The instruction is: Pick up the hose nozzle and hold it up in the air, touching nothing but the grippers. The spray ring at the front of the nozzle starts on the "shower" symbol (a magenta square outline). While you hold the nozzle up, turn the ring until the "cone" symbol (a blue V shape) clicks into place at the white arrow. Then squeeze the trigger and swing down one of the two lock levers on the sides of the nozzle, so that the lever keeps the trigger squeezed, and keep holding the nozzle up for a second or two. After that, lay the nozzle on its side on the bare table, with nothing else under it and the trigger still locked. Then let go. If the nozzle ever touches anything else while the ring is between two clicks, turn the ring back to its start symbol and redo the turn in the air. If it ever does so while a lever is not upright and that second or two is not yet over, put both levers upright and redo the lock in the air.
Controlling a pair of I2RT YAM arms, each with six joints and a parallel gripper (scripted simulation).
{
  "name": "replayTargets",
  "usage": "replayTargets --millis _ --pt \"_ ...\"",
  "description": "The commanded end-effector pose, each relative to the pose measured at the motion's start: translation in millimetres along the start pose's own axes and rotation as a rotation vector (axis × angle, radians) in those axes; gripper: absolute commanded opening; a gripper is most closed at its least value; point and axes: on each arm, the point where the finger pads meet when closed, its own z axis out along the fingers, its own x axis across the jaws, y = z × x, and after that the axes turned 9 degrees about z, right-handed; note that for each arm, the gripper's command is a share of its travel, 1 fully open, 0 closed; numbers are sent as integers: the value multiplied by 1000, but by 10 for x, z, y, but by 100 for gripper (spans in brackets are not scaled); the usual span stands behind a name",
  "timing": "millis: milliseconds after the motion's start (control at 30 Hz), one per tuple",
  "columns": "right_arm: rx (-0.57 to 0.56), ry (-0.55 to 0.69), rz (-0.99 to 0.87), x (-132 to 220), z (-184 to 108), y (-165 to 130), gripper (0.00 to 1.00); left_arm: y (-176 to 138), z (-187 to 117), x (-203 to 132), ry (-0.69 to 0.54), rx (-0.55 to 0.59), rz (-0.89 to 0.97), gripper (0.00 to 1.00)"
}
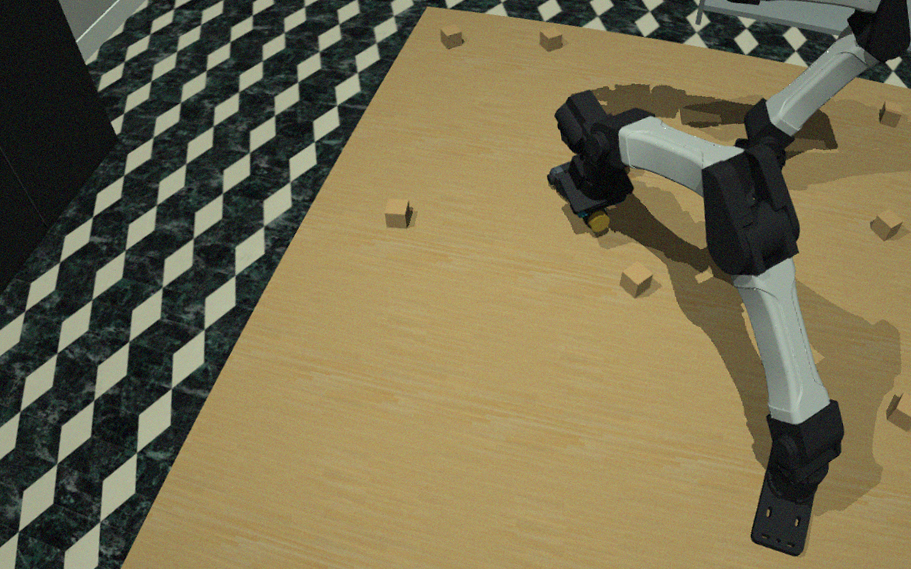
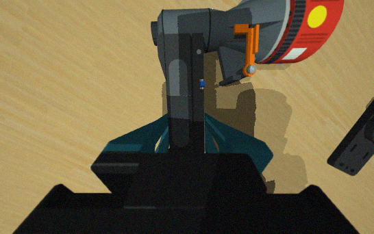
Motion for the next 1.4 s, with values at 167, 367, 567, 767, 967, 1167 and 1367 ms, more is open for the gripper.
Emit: replayTargets --millis 167,367,567,767,967,1167,1367 --pt "-5 10 -6 32 -12 -16 37 312 -381 189 95 -242 11 36" --pt "-5 10 -6 32 -12 -16 37 417 -607 280 170 -390 18 36" --pt "-5 10 -6 32 -12 -16 37 555 -991 411 238 -489 12 36" --pt "-5 10 -6 32 -12 -16 37 342 -794 427 290 -562 2 36" --pt "-5 10 -6 32 -12 -16 37 160 -704 615 376 -681 -24 36" --pt "-5 10 -6 32 -12 -16 37 -90 -414 478 341 -602 -19 36" --pt "-5 10 -6 32 -12 -16 37 27 -623 645 416 -730 -37 36"
